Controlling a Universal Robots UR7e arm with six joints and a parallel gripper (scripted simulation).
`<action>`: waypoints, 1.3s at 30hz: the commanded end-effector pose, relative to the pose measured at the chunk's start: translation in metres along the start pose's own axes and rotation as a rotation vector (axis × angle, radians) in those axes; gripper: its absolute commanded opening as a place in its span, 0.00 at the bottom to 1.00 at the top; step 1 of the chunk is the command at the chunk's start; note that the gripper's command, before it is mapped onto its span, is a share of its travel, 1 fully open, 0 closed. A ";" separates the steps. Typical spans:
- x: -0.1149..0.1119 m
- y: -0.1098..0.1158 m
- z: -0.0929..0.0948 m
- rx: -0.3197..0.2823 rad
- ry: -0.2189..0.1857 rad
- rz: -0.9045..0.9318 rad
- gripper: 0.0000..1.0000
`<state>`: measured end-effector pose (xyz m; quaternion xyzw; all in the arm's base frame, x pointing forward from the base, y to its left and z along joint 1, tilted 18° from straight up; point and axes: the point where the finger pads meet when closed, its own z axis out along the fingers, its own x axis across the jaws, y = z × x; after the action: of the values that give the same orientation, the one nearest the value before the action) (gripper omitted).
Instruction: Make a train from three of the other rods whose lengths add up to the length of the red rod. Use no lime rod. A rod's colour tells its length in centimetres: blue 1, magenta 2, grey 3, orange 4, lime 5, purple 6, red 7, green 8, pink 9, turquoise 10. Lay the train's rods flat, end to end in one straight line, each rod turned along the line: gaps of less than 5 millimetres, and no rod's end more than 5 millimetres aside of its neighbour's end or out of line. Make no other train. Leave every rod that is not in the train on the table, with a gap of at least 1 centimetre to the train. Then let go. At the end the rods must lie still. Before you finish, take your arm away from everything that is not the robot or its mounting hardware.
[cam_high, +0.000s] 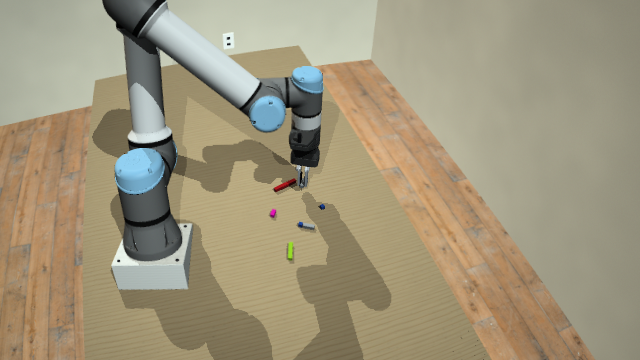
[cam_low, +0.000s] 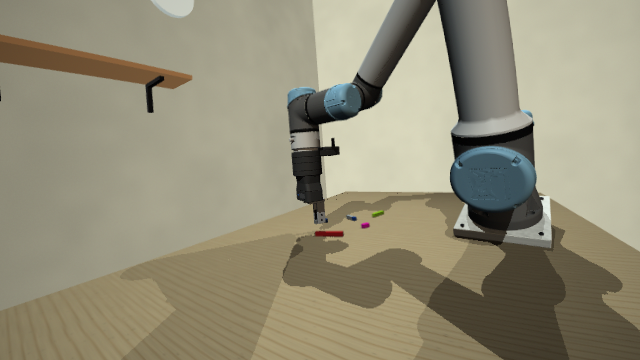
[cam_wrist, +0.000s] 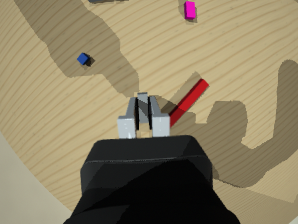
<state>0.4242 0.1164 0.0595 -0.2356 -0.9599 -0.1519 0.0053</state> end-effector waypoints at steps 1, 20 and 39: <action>-0.002 0.001 -0.026 -0.002 -0.005 -0.002 0.24; -0.001 0.001 -0.079 -0.001 -0.002 -0.003 0.24; -0.004 -0.005 -0.077 0.001 0.002 -0.048 0.24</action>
<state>0.4204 0.0917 0.1330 -0.2264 -0.9621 -0.1520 0.0038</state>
